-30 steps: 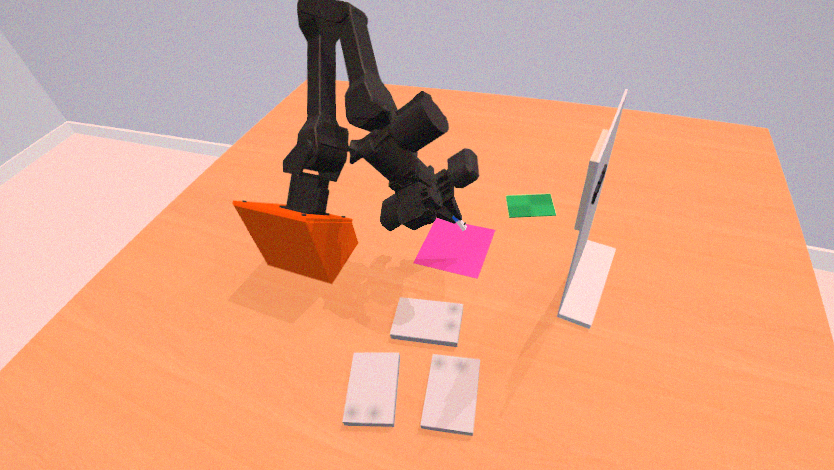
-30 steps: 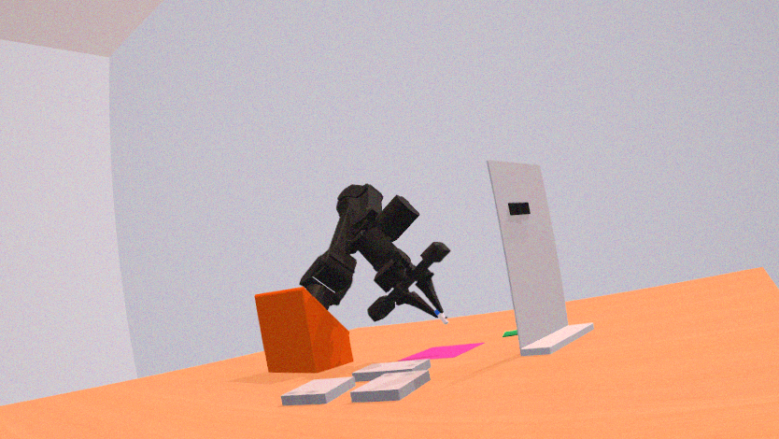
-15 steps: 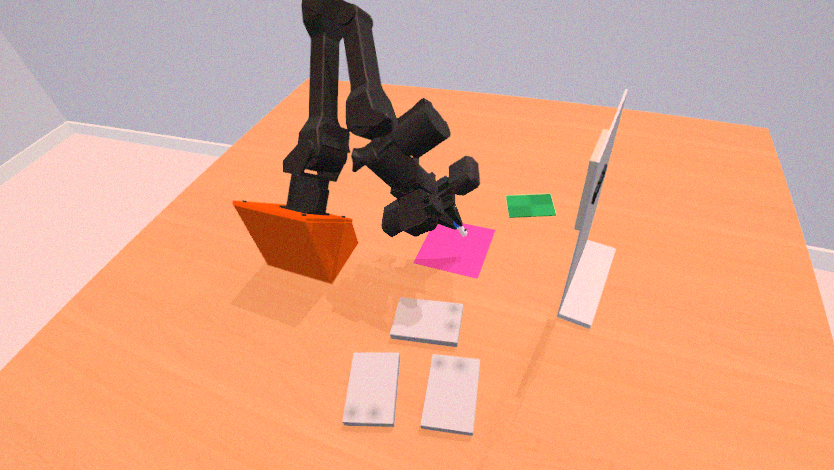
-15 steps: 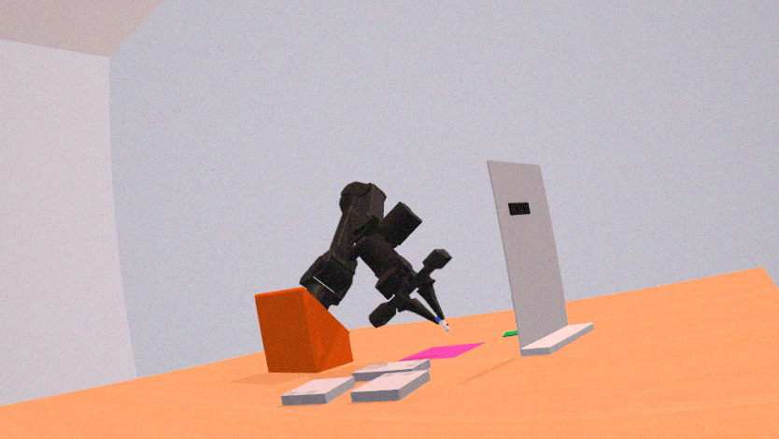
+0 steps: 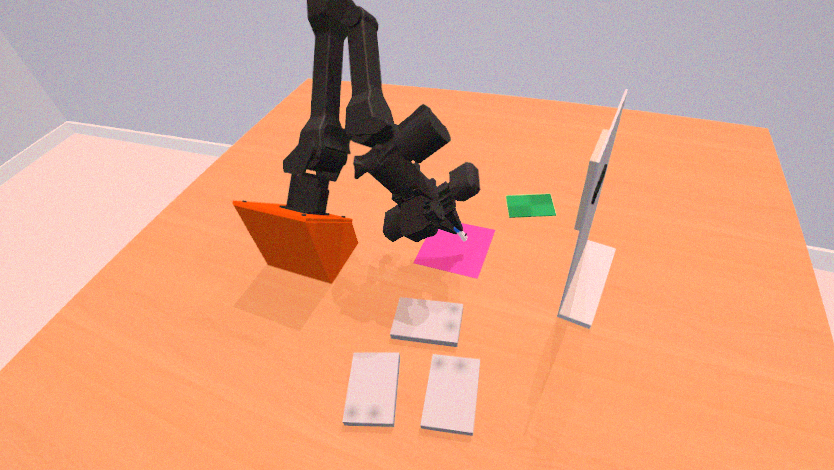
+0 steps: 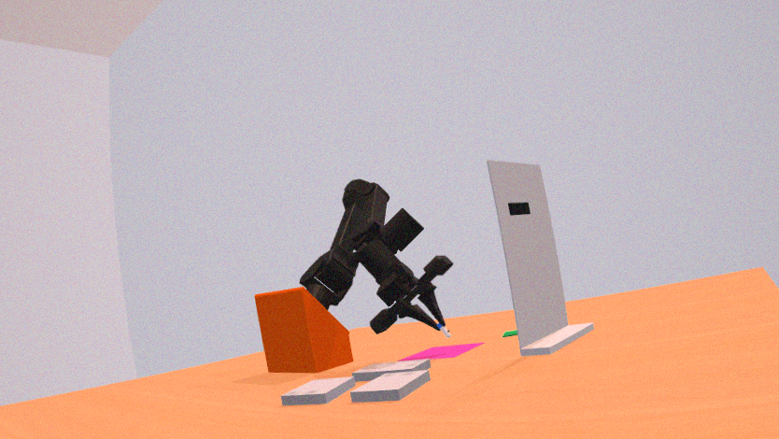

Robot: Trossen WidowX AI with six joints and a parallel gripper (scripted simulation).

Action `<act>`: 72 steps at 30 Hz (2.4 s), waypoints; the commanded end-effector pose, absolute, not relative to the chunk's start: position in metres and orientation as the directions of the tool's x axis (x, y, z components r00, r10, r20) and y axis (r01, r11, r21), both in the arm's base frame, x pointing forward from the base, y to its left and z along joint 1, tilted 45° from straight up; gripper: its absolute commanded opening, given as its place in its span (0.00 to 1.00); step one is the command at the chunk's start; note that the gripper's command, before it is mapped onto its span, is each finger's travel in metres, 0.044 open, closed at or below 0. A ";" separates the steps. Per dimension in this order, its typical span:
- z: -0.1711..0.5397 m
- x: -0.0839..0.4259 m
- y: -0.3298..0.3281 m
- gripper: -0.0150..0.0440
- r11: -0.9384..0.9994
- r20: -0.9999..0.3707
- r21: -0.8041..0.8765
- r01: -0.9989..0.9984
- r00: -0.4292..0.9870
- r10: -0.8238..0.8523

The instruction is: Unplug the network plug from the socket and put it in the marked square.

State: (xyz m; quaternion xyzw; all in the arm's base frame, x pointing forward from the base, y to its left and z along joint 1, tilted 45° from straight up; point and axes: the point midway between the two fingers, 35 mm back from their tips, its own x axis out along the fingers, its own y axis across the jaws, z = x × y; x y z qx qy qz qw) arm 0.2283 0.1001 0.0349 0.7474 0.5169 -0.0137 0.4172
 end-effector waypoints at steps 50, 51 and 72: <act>0.020 0.220 0.122 0.25 -0.129 -0.441 0.607 0.784 0.468 0.766; 0.020 0.220 0.122 0.25 -0.129 -0.441 0.607 0.784 0.468 0.766; 0.021 0.219 0.117 0.52 -0.126 -0.445 0.606 0.785 0.467 0.764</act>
